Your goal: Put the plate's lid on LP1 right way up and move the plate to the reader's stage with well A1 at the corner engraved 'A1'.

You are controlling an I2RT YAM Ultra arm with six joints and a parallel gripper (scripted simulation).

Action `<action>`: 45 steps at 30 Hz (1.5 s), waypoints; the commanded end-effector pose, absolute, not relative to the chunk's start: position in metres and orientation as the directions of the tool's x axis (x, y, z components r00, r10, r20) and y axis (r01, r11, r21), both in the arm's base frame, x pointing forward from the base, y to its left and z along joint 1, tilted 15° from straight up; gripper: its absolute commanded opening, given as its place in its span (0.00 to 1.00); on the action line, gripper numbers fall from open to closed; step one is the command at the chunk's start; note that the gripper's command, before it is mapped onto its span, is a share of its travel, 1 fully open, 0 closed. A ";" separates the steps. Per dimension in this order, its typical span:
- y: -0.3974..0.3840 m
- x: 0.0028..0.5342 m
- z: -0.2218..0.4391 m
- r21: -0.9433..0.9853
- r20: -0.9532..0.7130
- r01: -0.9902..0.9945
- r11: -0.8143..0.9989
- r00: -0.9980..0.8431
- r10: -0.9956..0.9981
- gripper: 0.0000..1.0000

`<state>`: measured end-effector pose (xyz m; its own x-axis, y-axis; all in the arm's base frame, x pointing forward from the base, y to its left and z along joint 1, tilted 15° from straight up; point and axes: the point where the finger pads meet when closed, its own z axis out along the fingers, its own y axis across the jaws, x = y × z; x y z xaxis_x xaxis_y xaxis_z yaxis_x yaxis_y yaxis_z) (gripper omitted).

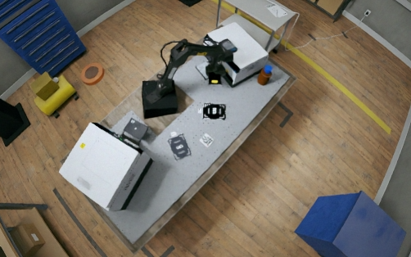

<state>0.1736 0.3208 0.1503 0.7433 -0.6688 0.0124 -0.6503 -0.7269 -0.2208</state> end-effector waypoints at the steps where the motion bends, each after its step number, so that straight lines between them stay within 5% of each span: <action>1: 0.318 0.177 0.141 -0.199 -0.008 -0.685 -0.701 0.717 -0.697 0.85; 45: 0.261 0.260 0.124 -0.152 -0.082 -0.933 -0.327 0.342 -0.936 0.85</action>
